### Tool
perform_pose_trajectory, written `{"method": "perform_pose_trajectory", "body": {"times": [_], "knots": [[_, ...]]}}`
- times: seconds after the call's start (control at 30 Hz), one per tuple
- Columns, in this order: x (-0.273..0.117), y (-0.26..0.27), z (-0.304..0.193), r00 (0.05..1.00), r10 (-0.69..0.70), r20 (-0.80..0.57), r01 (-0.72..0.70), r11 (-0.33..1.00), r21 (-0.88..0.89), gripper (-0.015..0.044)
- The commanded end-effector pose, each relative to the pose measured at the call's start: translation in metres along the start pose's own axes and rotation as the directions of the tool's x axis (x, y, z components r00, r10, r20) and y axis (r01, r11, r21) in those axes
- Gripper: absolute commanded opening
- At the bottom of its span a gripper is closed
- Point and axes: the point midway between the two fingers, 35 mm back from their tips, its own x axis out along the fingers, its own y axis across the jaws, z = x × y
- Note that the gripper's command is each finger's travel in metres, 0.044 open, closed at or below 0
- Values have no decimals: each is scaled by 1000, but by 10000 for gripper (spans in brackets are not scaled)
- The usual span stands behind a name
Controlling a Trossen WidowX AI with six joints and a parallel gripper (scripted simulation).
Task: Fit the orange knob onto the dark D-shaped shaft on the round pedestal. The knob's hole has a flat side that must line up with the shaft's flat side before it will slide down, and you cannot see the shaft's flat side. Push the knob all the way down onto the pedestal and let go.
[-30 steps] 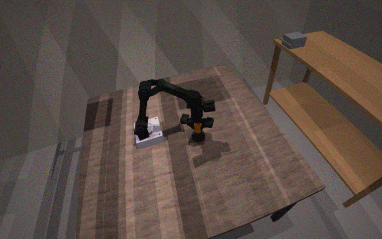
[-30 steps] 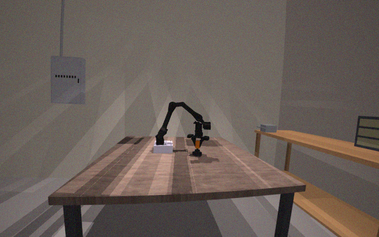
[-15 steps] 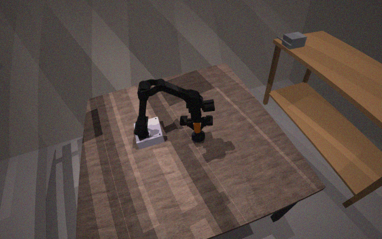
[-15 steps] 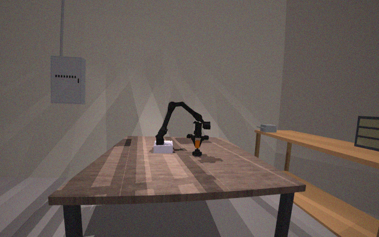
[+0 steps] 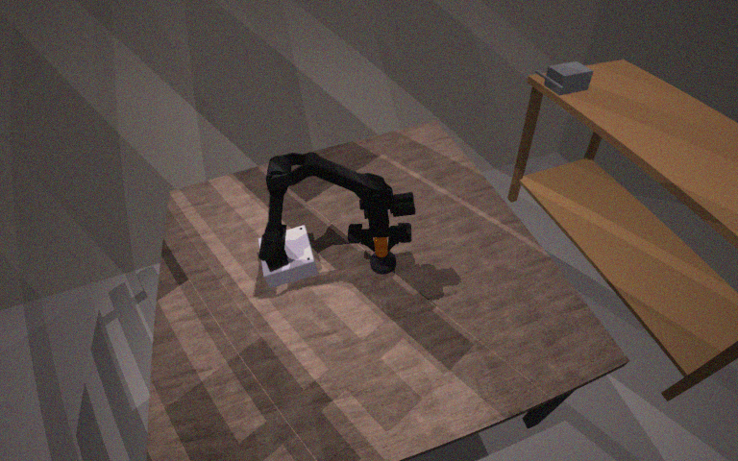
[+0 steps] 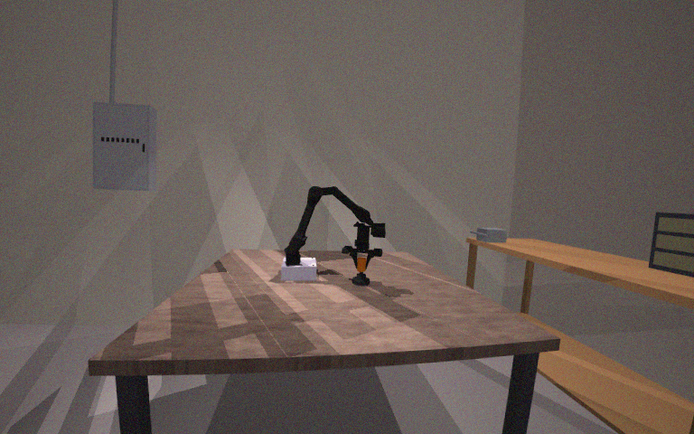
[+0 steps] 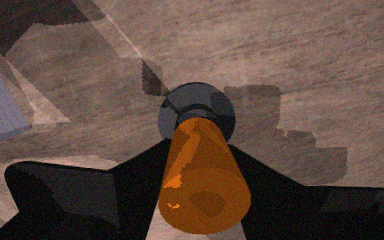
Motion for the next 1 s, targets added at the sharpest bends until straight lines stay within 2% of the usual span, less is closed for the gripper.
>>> {"method": "perform_pose_trajectory", "body": {"times": [0.0, 0.47, 0.7, 0.97], "knots": [[1, 0, 0, 1000, 0, -2, 0, 1000, -3, 0], [-5, 0, 0, 1000, 0, -2, 0, 1000, -3, 0], [-4, -3, 0, 1000, -1, -2, 0, 980, -201, 0], [-2, -3, 0, 1000, -1, -2, 0, 977, -211, 0]]}}
